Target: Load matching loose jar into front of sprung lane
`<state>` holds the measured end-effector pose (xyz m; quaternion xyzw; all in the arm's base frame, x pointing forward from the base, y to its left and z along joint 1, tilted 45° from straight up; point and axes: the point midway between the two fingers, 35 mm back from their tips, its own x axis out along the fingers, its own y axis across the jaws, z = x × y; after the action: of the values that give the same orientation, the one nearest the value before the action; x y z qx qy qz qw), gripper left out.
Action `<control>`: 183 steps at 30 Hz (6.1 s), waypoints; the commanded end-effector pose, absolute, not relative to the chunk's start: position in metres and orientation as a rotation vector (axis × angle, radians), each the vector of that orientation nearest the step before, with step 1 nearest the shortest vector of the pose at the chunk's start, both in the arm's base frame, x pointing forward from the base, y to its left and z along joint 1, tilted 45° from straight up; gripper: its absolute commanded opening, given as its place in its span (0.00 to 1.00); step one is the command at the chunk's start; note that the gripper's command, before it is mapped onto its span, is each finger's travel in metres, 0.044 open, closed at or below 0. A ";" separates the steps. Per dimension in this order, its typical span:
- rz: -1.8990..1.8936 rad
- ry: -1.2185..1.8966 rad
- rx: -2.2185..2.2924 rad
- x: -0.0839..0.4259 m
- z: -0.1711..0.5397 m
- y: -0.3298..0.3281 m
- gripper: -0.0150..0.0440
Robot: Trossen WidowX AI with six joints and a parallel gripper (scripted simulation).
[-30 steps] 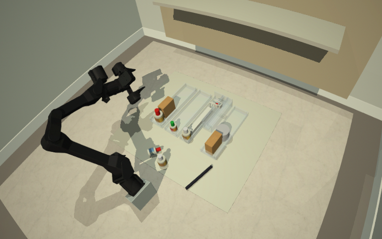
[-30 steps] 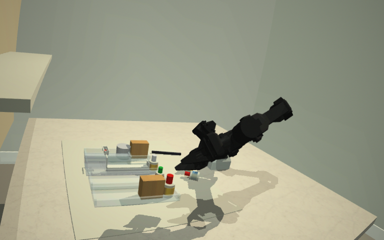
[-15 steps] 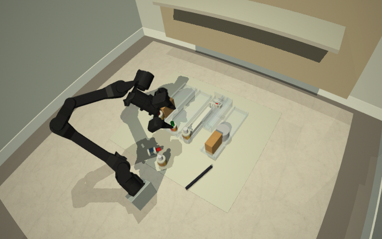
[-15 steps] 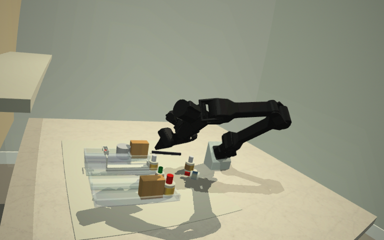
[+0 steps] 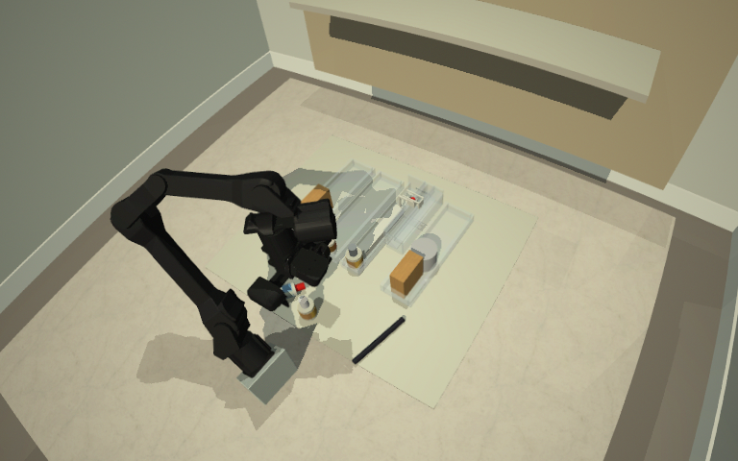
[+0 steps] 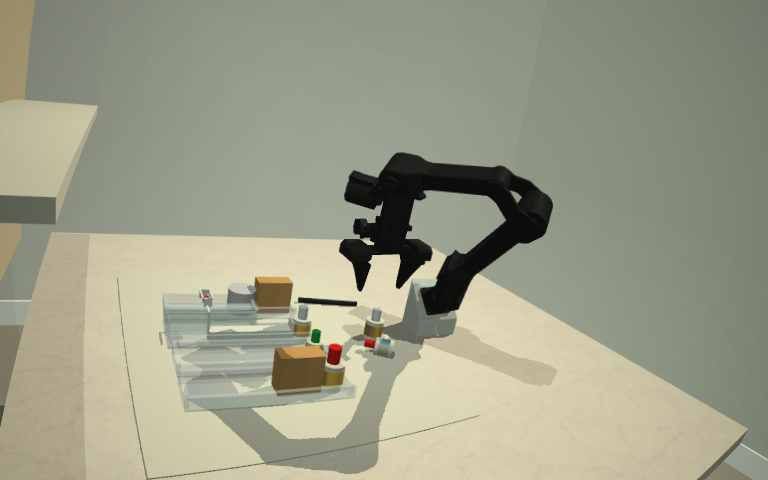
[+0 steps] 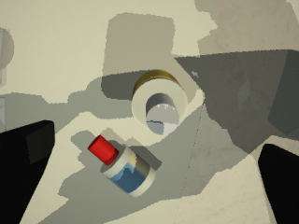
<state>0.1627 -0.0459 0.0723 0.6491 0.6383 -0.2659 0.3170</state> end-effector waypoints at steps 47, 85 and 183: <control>-0.666 1.700 1.769 0.162 0.015 0.015 0.82; -0.670 1.700 1.767 0.156 0.096 -0.053 0.25; 0.582 1.425 0.624 0.292 0.035 -0.018 0.25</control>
<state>0.2856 -0.0169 0.0330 0.2788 0.6409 0.2578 0.6671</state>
